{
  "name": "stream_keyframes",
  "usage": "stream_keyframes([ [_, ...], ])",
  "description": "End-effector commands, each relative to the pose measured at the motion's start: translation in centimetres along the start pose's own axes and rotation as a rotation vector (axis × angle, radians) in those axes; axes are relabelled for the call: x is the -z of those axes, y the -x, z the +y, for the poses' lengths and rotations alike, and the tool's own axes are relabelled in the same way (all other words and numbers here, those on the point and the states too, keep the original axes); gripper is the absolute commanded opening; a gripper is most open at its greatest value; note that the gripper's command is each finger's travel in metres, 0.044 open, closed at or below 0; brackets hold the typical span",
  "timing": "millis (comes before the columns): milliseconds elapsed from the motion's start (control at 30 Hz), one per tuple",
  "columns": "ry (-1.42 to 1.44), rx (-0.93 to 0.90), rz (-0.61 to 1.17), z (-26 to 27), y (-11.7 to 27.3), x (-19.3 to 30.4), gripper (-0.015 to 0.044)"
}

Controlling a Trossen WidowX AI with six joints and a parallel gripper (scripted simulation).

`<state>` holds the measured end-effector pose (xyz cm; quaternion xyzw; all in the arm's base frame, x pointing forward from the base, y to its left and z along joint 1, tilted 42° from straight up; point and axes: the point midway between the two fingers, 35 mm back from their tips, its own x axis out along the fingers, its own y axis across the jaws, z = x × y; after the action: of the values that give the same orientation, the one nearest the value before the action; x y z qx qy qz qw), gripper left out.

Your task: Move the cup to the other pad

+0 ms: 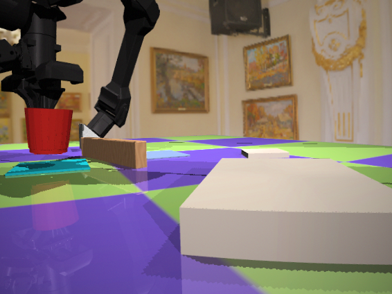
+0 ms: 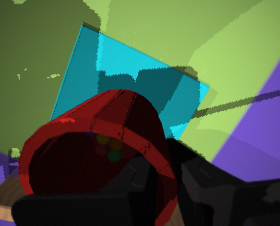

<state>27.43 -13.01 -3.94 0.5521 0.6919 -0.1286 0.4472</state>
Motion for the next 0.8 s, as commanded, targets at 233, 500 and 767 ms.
stream_keyframes([
  [233, -0.007, -0.001, 0.008, -0.1, -1.6, 0.2, 0.0],
  [500, 0.0, 0.0, 0.002, 0.0, -1.5, 0.1, 0.0],
  [767, 0.0, 0.0, 0.002, 0.0, -1.5, 0.1, 0.0],
])
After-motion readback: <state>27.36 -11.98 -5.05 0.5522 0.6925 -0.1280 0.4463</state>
